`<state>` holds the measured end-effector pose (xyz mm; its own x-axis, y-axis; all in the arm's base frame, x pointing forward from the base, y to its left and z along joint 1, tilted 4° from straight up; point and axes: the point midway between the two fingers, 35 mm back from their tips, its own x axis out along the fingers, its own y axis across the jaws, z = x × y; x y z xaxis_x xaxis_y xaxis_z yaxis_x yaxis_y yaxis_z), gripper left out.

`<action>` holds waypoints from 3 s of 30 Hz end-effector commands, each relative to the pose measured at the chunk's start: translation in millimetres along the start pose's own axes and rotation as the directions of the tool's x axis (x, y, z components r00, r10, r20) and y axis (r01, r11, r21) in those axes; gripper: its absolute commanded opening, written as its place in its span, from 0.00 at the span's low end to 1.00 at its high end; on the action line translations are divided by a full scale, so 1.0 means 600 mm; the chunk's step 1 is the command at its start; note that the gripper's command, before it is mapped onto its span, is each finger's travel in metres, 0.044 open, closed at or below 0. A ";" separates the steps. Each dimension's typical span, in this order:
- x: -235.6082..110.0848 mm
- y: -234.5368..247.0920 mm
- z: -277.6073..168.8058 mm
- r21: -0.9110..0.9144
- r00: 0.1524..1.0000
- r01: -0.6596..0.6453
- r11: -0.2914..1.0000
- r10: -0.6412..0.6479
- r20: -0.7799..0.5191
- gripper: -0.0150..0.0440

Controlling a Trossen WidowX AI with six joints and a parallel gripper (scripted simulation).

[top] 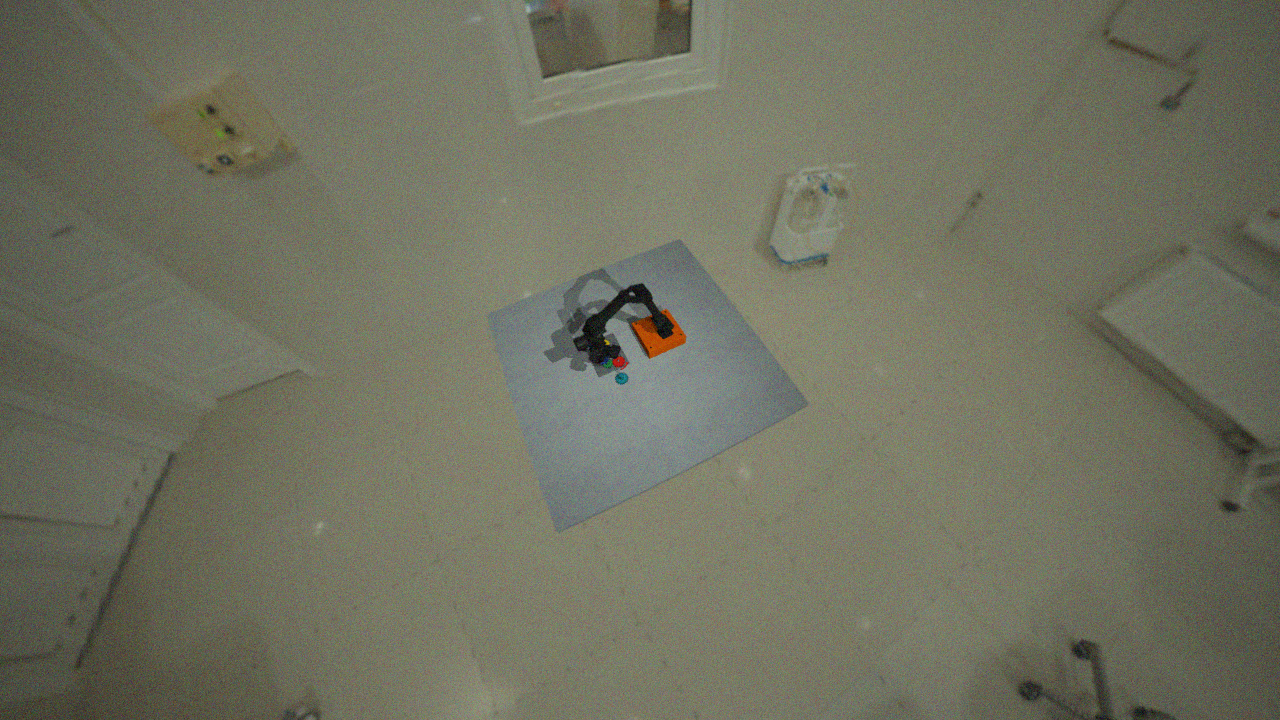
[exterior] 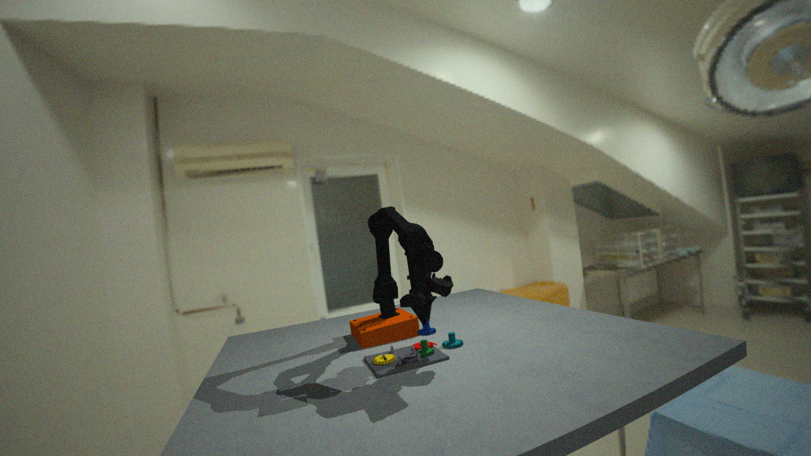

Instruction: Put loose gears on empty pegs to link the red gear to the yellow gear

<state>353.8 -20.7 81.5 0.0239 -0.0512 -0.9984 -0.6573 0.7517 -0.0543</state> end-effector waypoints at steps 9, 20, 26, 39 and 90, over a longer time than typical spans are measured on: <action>0.020 -0.053 -0.024 -0.003 1.000 0.010 1.000 -0.010 -0.007 0.25; 0.025 -0.068 -0.030 -0.003 1.000 0.010 1.000 -0.010 -0.010 0.25; 0.025 -0.068 -0.030 -0.003 1.000 0.010 1.000 -0.010 -0.010 0.25; 0.028 -0.068 -0.029 -0.027 1.000 0.010 1.000 -0.010 -0.010 0.25; 0.076 -0.067 -0.030 -0.062 1.000 0.010 0.998 -0.010 -0.010 0.25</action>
<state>368.7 -65.2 37.5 0.0245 -0.0623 -0.9978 -0.6571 0.7512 -0.0630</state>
